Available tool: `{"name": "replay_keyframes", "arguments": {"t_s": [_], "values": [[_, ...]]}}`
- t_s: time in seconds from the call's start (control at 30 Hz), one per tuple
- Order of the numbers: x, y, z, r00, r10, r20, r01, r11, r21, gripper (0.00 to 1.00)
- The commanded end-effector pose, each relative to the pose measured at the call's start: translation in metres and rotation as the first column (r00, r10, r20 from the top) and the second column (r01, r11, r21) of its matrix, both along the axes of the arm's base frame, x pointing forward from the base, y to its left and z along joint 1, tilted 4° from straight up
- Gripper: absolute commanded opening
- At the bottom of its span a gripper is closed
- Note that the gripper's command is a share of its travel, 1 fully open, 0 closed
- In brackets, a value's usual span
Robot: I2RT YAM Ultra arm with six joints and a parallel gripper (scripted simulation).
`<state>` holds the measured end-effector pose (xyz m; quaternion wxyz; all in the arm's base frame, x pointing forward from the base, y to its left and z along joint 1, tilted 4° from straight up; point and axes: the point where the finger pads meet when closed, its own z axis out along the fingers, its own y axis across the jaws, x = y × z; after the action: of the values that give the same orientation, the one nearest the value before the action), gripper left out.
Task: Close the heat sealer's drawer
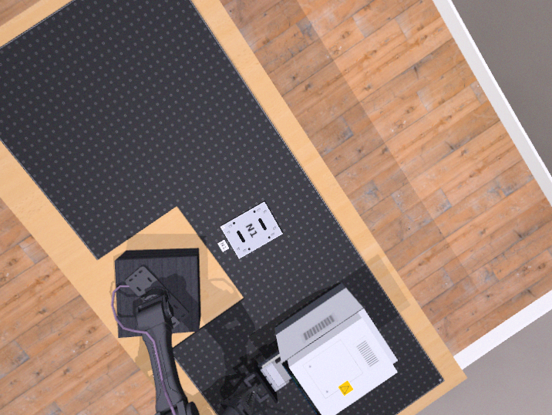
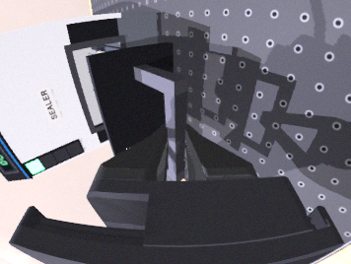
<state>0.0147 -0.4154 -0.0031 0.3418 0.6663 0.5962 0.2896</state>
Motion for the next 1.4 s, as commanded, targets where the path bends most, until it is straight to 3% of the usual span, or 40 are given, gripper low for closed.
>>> {"name": "replay_keyframes", "arguments": {"t_s": [0.0,1.37], "values": [[0.008,-0.002,0.010,1.000,0.004,-0.008,-0.004,1.000,-0.028,0.00],[0.070,-0.009,0.015,1.000,0.005,0.003,-0.005,1.000,-0.030,0.00]]}}
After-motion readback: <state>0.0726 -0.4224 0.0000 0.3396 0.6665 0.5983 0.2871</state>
